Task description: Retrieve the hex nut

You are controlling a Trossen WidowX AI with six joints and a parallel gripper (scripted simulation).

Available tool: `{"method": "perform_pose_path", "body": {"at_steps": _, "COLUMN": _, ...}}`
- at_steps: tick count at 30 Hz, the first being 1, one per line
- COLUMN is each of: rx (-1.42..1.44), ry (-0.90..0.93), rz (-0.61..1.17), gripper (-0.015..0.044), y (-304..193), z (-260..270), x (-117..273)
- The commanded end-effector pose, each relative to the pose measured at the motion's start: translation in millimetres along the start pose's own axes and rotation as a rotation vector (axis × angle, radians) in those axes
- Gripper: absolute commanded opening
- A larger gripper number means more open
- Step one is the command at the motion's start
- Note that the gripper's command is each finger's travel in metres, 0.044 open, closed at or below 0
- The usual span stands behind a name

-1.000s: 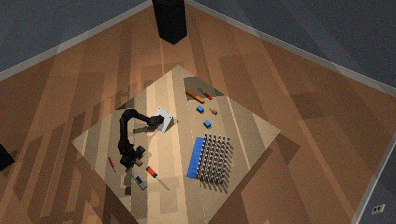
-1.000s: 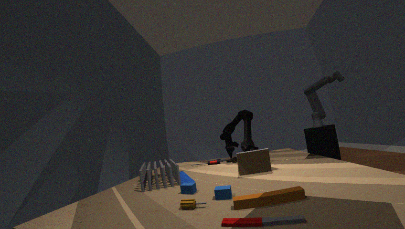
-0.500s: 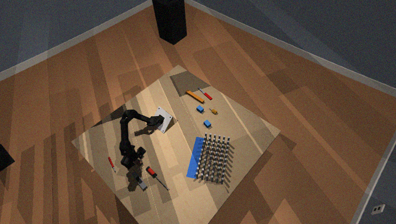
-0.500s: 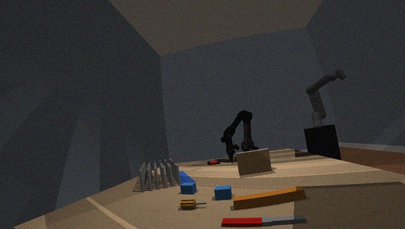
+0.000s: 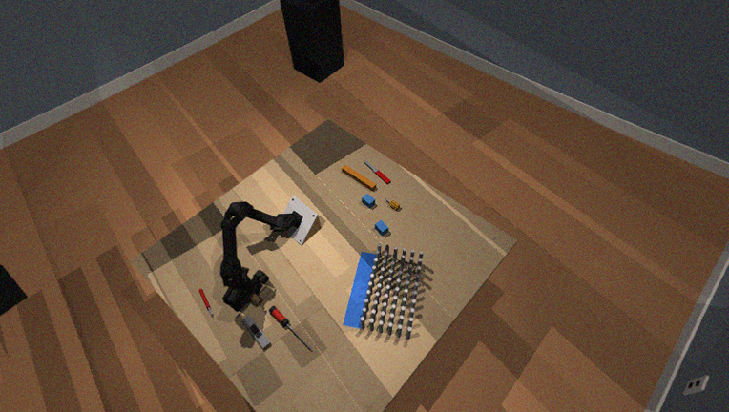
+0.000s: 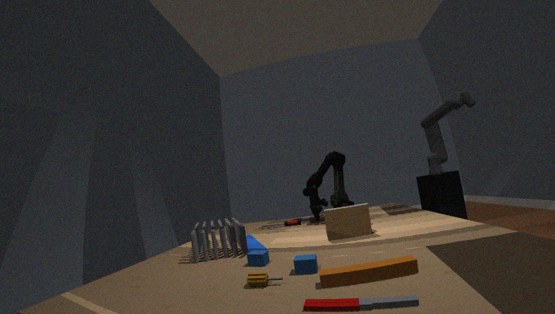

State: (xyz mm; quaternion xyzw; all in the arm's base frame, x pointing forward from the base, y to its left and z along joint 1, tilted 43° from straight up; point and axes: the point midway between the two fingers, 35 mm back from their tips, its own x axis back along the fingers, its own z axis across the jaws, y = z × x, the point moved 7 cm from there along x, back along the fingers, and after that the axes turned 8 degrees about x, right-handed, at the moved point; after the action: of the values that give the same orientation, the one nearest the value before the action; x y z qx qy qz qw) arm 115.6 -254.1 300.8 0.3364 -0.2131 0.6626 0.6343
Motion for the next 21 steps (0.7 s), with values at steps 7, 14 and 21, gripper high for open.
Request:
{"method": "perform_pose_path", "body": {"at_steps": 7, "rx": -0.004, "ry": 0.0, "rz": 0.001, "gripper": 0.0, "y": 0, "z": 1, "x": 54}}
{"method": "perform_pose_path", "body": {"at_steps": 14, "rx": -0.004, "ry": 0.0, "rz": 0.001, "gripper": 0.0, "y": 3, "z": 1, "x": 58}}
{"method": "perform_pose_path", "body": {"at_steps": 21, "rx": -0.002, "ry": 0.001, "rz": 0.004, "gripper": 0.0, "y": 25, "z": 4, "x": 55}}
